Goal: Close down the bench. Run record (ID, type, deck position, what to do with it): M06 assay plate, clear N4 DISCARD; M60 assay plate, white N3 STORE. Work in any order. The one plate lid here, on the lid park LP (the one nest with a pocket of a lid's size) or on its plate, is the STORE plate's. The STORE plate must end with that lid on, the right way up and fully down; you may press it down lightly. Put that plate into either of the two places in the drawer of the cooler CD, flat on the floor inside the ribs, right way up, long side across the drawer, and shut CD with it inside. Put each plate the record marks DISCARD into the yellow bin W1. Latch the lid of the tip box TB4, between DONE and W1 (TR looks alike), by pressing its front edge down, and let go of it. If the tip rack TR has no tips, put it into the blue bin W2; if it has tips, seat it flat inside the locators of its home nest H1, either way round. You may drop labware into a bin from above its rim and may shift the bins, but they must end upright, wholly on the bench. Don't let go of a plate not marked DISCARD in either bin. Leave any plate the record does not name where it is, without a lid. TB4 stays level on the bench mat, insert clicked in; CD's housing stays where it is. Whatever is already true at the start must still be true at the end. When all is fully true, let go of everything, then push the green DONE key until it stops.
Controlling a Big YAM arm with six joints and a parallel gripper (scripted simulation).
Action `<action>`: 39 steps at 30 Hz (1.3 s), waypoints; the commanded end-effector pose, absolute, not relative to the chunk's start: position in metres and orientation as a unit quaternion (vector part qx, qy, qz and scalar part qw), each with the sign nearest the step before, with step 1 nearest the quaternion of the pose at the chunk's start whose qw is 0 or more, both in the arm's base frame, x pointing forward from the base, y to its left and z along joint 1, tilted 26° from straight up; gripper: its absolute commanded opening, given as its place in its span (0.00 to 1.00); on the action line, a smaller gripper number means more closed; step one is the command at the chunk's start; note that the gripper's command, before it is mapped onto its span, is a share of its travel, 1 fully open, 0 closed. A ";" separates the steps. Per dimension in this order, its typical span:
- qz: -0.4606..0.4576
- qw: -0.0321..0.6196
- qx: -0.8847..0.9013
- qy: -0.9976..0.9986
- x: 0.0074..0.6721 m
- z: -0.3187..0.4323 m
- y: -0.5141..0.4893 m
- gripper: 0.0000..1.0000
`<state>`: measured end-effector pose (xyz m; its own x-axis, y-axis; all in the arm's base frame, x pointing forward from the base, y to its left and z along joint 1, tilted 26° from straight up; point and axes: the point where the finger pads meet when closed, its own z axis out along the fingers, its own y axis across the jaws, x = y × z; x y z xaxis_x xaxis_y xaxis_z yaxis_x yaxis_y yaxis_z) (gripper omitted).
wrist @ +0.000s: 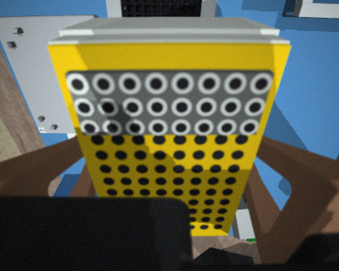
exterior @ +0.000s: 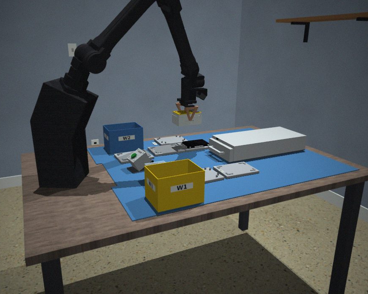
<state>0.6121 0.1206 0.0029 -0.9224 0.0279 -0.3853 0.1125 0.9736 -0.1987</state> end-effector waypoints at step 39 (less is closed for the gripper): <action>-0.099 0.208 0.039 0.972 0.618 -0.011 0.237 0.00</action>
<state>0.6088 0.2091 -0.0209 -0.9220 0.0303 -0.3860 0.1147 0.9735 -0.1976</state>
